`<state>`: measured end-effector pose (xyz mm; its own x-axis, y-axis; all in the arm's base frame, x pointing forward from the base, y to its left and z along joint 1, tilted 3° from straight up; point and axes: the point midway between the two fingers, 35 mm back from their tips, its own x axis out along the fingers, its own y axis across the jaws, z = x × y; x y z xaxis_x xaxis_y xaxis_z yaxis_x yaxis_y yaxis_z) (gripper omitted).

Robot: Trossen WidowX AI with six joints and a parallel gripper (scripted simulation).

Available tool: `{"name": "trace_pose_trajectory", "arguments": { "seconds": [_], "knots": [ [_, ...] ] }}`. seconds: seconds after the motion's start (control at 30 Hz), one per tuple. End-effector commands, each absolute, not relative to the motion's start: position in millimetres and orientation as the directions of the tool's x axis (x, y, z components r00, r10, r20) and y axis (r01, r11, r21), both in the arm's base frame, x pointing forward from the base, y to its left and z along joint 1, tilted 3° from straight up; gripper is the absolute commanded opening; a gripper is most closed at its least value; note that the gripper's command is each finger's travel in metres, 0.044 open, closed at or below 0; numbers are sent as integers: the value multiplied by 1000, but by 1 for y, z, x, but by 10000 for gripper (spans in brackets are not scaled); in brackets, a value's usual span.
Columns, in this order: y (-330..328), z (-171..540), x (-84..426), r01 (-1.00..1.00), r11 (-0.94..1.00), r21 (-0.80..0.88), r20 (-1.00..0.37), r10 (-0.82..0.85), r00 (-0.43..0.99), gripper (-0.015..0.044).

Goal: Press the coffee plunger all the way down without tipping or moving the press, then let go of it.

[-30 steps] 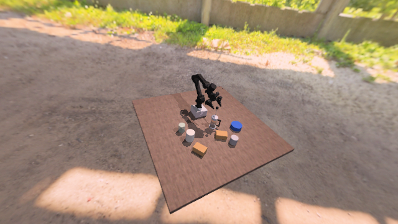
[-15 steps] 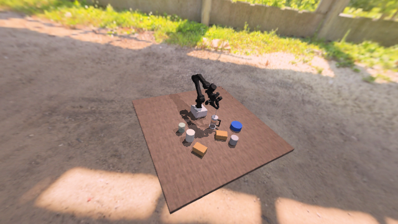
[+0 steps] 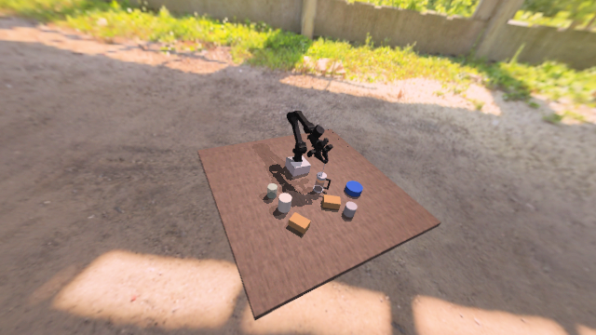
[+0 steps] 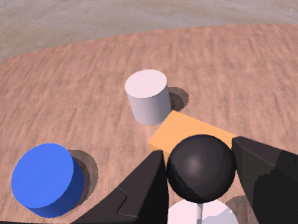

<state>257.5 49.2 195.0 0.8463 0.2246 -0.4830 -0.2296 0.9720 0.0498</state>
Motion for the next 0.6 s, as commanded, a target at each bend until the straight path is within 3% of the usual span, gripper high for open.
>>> {"name": "trace_pose_trajectory", "arguments": {
  "seconds": [0.0,0.57],
  "knots": [
    [49,186,258,-226,973,53,-491,222,842,118],
    [52,158,263,-226,973,54,-491,223,842,118]
  ]
}}
